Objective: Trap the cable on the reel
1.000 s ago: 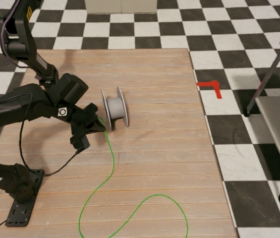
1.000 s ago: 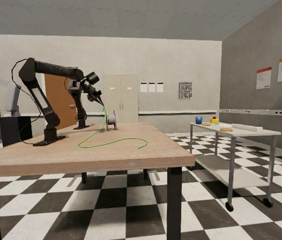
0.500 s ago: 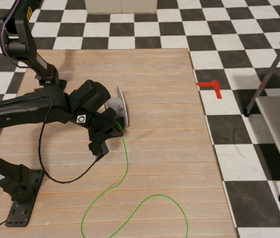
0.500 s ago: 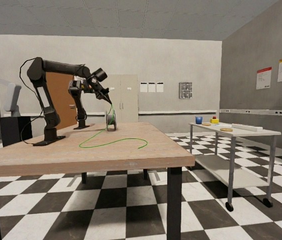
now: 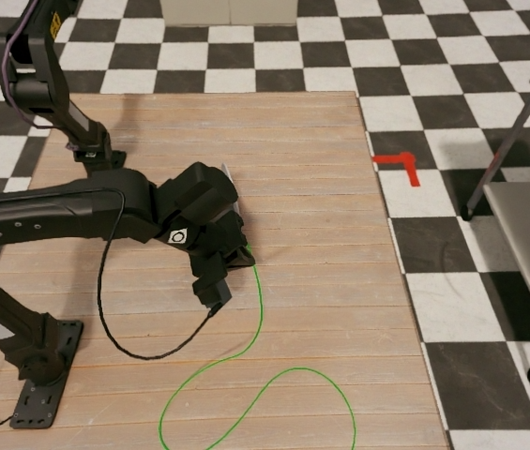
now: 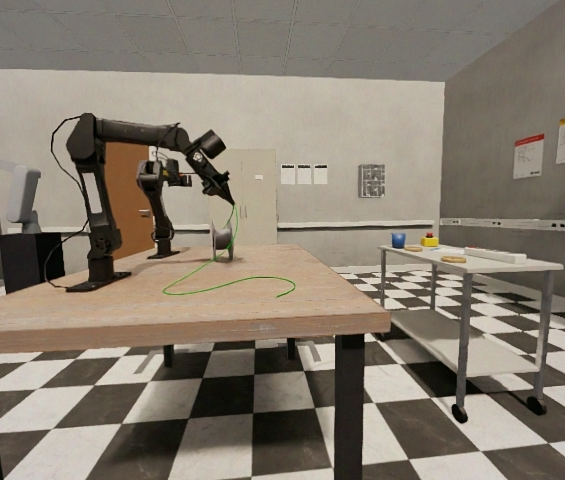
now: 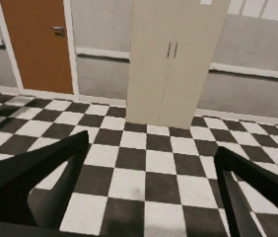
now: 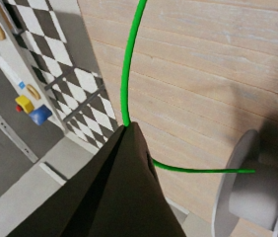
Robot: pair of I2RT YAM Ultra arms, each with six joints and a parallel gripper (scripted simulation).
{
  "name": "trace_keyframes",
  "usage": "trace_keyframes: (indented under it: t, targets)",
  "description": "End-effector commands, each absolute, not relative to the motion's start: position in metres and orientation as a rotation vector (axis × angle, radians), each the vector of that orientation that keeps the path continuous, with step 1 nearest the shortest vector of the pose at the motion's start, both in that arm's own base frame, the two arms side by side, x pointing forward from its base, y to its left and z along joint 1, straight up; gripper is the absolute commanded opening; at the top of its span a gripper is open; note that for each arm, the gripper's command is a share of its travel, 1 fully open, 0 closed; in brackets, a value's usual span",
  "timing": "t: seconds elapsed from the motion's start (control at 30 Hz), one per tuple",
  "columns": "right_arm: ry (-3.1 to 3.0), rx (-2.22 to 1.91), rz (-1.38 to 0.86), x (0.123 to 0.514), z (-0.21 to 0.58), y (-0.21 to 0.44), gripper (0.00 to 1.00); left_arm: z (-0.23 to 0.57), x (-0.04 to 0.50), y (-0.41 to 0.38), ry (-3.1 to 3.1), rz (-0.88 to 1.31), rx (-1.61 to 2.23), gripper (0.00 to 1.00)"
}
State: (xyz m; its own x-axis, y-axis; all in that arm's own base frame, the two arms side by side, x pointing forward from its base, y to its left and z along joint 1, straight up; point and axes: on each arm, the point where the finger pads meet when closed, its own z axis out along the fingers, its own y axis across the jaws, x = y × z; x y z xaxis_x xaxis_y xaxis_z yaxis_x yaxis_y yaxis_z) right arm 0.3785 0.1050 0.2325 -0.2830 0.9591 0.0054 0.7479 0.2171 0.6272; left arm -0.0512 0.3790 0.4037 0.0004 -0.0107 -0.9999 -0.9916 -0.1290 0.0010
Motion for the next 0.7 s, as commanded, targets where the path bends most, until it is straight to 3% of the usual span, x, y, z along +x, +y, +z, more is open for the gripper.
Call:
trace_keyframes:
  t: [0.0,0.67]
  targets:
    - [2.128,1.559,0.76,0.385,0.239,0.103,0.0,0.4,-0.05,0.379,1.149,1.296,-1.317,1.0]
    - [2.097,1.517,0.797,0.38,0.251,0.104,0.0,0.4,-0.05,0.379,1.149,1.296,-1.317,1.0]
